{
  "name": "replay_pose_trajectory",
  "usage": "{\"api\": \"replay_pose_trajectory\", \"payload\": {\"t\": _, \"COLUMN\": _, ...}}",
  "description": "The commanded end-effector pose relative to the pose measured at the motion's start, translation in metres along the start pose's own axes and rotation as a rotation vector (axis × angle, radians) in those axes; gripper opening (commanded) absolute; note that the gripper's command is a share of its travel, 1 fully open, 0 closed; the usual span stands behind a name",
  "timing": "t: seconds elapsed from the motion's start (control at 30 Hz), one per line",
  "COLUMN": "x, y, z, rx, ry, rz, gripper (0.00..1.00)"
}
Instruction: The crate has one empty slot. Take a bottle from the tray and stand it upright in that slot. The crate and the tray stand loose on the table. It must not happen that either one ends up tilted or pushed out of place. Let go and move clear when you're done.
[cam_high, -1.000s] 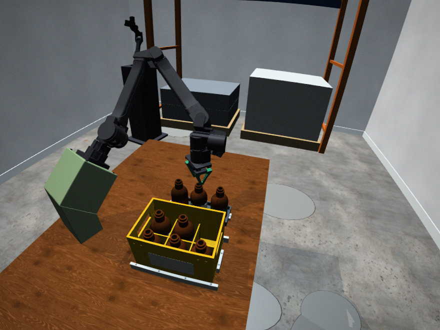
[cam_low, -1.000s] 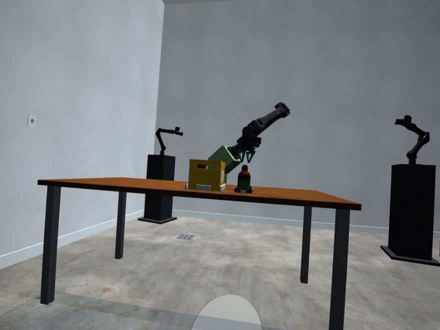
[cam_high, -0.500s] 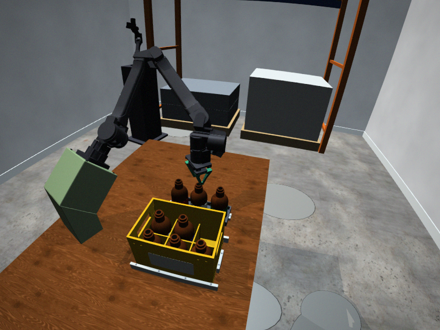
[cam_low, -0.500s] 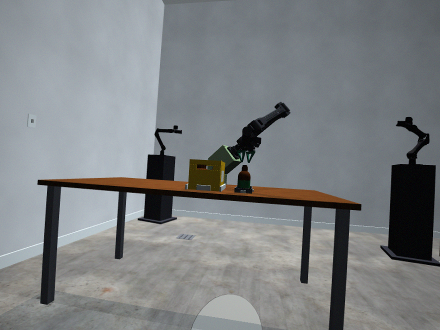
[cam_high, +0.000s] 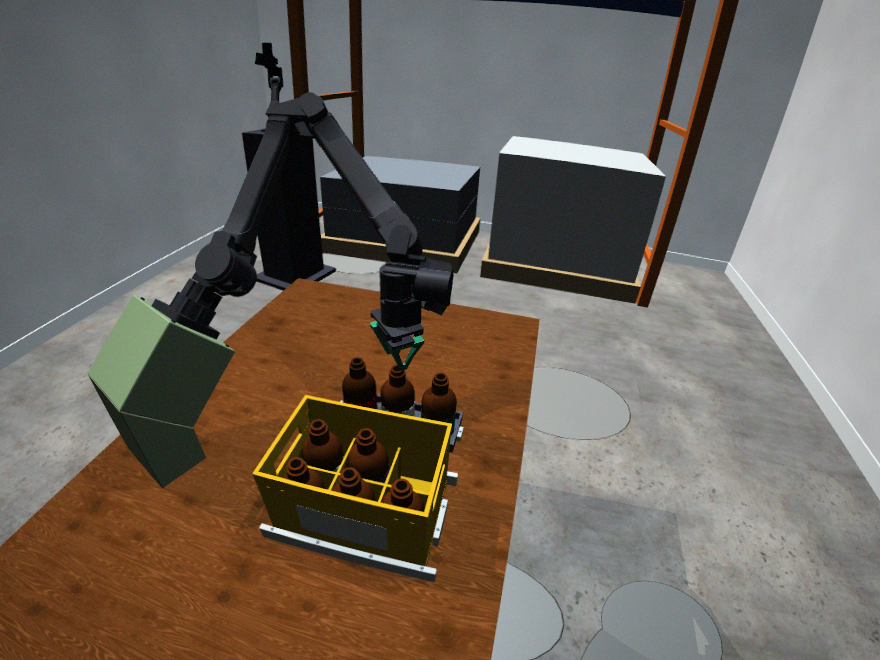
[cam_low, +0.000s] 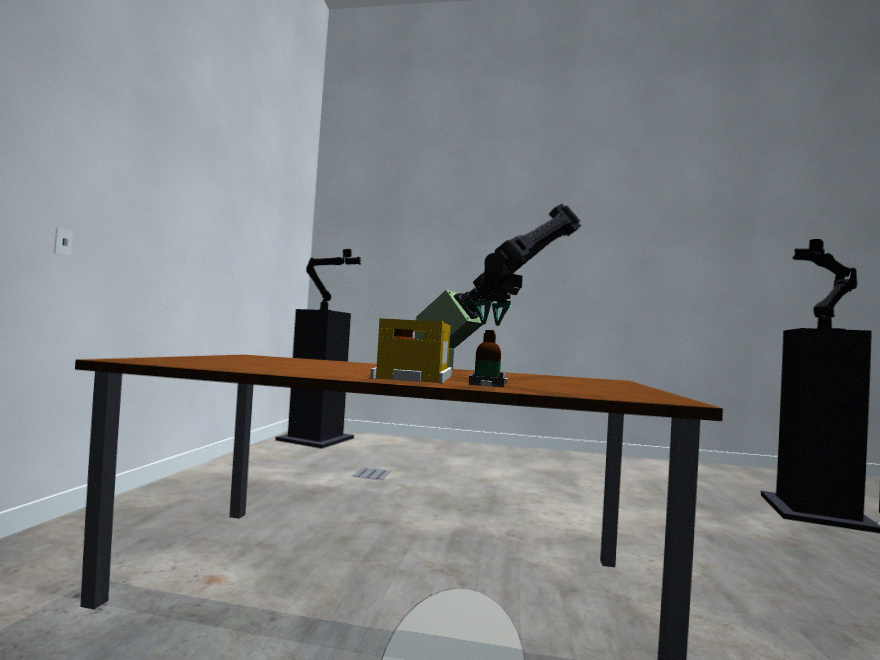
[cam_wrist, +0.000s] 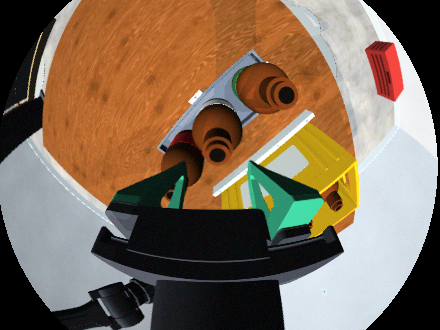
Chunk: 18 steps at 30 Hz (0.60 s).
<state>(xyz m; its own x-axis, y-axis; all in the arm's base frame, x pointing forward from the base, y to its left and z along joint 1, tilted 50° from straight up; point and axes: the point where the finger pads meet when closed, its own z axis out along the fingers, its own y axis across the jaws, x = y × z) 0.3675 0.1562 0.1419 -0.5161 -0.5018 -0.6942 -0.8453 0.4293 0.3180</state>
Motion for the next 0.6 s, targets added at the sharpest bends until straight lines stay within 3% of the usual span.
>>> {"api": "replay_pose_trajectory", "payload": {"t": 0.0, "x": -0.0053, "y": -0.0029, "z": -0.0005, "rx": 0.008, "ry": -0.007, "rz": -0.008, "gripper": 0.61}}
{"api": "replay_pose_trajectory", "payload": {"t": 0.57, "x": -0.0076, "y": -0.0041, "z": -0.0006, "rx": 0.008, "ry": -0.008, "rz": -0.009, "gripper": 0.61}}
